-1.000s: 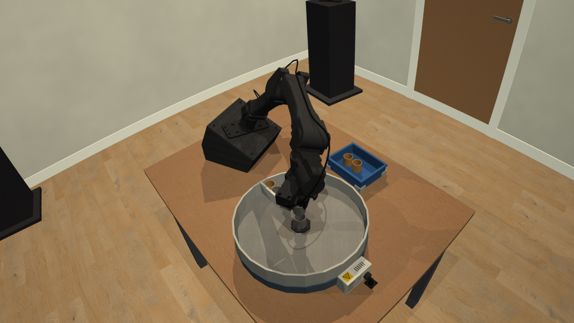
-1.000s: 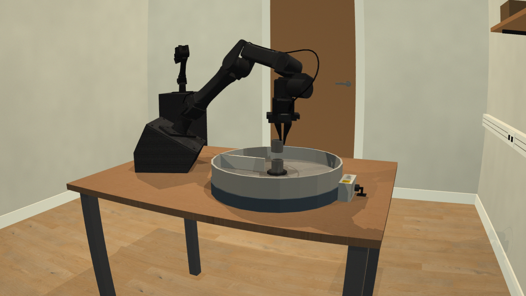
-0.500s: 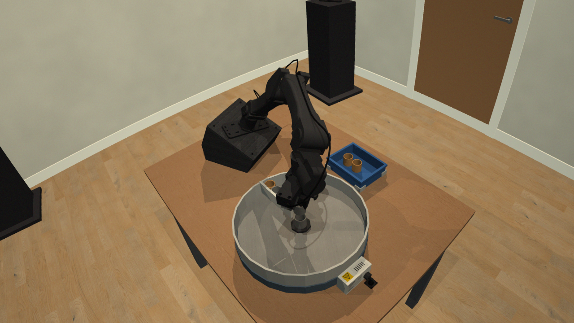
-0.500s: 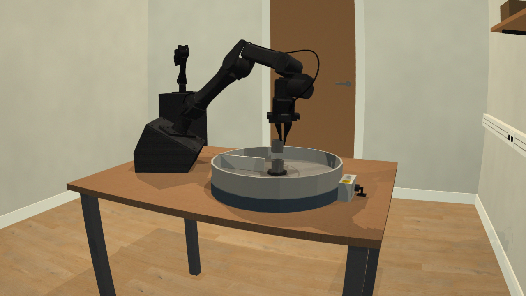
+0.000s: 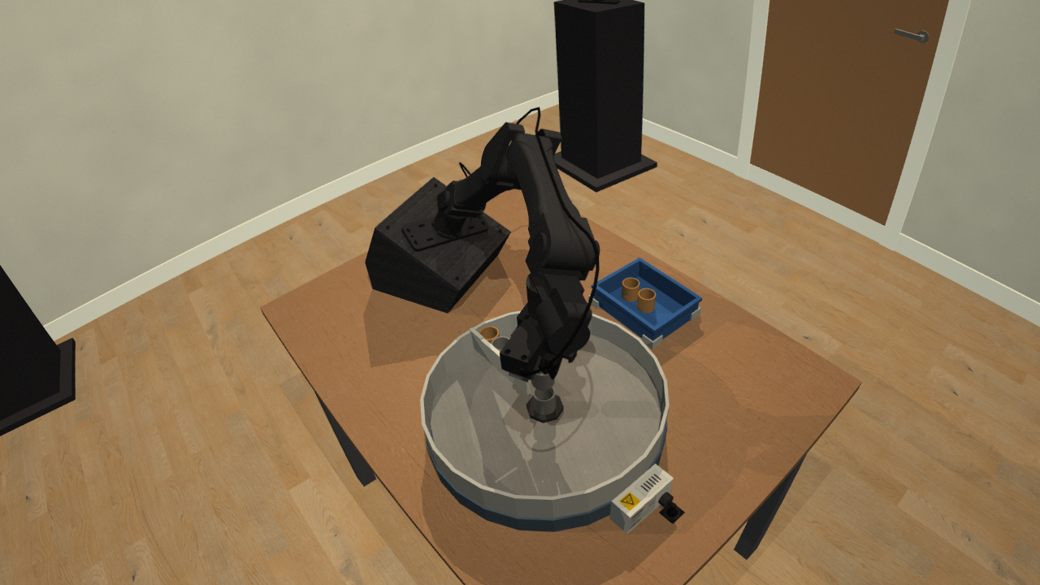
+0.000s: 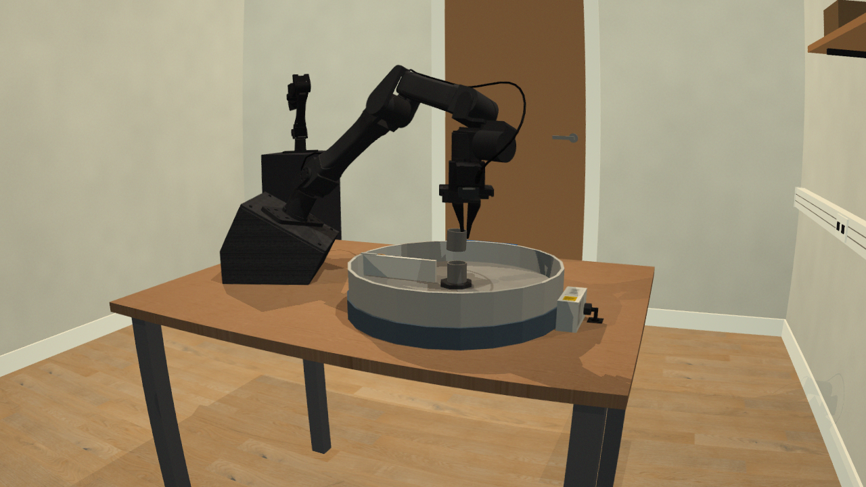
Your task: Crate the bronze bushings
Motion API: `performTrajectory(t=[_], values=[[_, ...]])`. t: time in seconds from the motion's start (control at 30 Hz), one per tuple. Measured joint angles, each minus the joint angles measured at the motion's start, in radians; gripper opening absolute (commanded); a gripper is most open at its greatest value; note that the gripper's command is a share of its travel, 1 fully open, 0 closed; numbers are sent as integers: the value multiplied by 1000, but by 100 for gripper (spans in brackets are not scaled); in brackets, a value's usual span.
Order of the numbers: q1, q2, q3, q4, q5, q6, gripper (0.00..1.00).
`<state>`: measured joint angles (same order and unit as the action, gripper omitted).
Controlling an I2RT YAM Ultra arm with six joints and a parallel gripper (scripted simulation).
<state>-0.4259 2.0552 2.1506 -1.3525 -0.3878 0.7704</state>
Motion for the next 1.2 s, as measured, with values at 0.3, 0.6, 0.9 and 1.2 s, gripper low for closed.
performTrajectory(t=[0.3, 0.6, 0.9, 1.2], values=[[0, 0, 0, 0, 0, 0, 0], [0, 0, 0, 0, 0, 0, 0], [0, 9, 23, -5, 0, 2, 0], [0, 9, 26, -7, 0, 2, 0]])
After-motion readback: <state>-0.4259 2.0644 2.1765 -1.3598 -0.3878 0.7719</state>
